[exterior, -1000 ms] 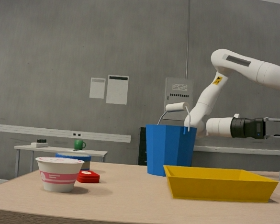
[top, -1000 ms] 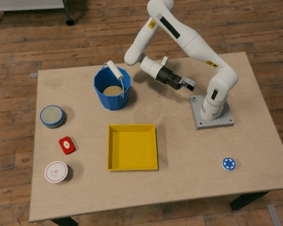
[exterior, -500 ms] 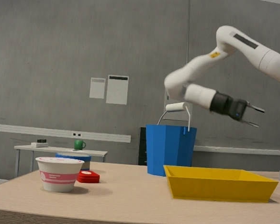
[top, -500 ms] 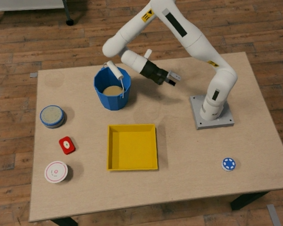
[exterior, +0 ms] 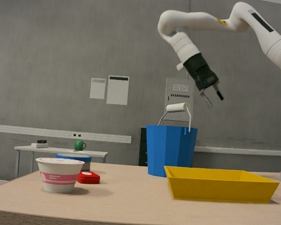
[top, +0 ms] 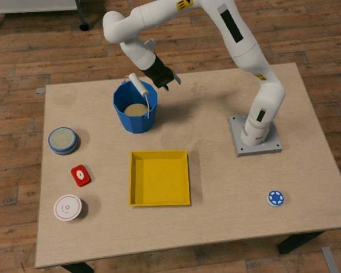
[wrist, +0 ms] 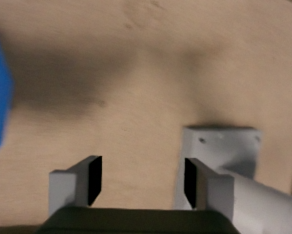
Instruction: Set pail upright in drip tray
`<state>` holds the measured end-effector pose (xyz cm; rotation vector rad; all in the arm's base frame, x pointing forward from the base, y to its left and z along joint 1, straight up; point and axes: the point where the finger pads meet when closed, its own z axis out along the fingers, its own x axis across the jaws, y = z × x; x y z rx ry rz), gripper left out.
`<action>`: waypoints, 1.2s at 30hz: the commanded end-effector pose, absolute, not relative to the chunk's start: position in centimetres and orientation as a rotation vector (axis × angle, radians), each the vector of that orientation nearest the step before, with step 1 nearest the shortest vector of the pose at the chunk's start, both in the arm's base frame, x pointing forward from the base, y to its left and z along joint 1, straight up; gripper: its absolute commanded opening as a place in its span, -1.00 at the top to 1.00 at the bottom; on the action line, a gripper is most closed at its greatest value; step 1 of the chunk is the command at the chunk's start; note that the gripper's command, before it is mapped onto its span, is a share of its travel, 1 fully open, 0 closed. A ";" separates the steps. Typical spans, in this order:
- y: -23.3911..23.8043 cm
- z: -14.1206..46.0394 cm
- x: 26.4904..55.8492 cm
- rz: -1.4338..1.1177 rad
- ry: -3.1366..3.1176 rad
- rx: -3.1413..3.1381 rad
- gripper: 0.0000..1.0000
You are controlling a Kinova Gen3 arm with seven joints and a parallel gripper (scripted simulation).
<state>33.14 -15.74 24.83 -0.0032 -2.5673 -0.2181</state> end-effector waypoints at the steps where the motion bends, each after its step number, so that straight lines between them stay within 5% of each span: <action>1: -17.3 26.1 37.2 -0.153 -2.766 0.191 -1.00; 12: -19.6 28.6 44.3 -0.017 -3.049 0.549 -1.00; 36: -19.9 29.0 45.3 0.009 -3.084 0.606 -1.00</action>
